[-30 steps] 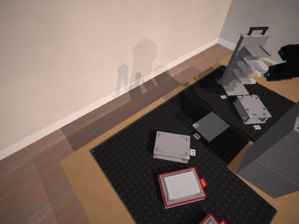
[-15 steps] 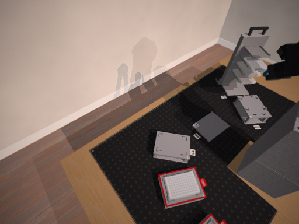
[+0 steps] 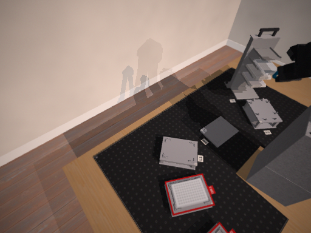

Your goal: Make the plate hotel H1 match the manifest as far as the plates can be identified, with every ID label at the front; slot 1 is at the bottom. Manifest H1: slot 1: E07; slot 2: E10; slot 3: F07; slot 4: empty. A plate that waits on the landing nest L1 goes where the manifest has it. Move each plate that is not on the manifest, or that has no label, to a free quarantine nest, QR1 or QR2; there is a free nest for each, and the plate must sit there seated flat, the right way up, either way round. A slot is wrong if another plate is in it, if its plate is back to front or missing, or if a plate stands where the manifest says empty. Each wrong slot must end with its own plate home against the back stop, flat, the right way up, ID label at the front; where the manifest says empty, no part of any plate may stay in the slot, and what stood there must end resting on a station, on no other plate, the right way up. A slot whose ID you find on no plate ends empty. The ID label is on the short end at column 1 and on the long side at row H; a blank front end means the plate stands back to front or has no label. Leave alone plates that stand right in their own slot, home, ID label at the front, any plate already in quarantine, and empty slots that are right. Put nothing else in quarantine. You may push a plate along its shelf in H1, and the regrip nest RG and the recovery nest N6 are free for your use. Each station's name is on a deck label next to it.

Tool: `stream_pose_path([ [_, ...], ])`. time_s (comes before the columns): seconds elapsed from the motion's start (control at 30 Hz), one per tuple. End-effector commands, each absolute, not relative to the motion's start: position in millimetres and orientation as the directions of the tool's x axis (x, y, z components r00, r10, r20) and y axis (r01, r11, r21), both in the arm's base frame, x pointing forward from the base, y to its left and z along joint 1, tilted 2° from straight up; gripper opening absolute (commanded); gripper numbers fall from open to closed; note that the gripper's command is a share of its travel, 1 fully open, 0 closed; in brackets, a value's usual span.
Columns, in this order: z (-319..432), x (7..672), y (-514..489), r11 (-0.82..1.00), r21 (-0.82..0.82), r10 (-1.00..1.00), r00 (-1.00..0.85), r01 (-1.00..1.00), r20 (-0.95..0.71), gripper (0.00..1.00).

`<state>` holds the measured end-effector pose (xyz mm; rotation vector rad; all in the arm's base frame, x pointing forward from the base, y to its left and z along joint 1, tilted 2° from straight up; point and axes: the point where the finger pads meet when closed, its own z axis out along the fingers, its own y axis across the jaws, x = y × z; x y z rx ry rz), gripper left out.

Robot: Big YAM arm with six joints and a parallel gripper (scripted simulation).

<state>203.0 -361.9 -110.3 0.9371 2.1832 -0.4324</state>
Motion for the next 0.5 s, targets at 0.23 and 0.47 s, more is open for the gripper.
stream_pose_path([
  [0.23, -96.7, 220.0, -377.3, 0.684, -0.031, 0.468, -0.471, 0.729, -0.748, 0.0],
  [0.47, -96.5, 222.4, -379.8, 0.684, -0.03, 0.468, -0.471, 0.729, -0.748, 0.0],
])
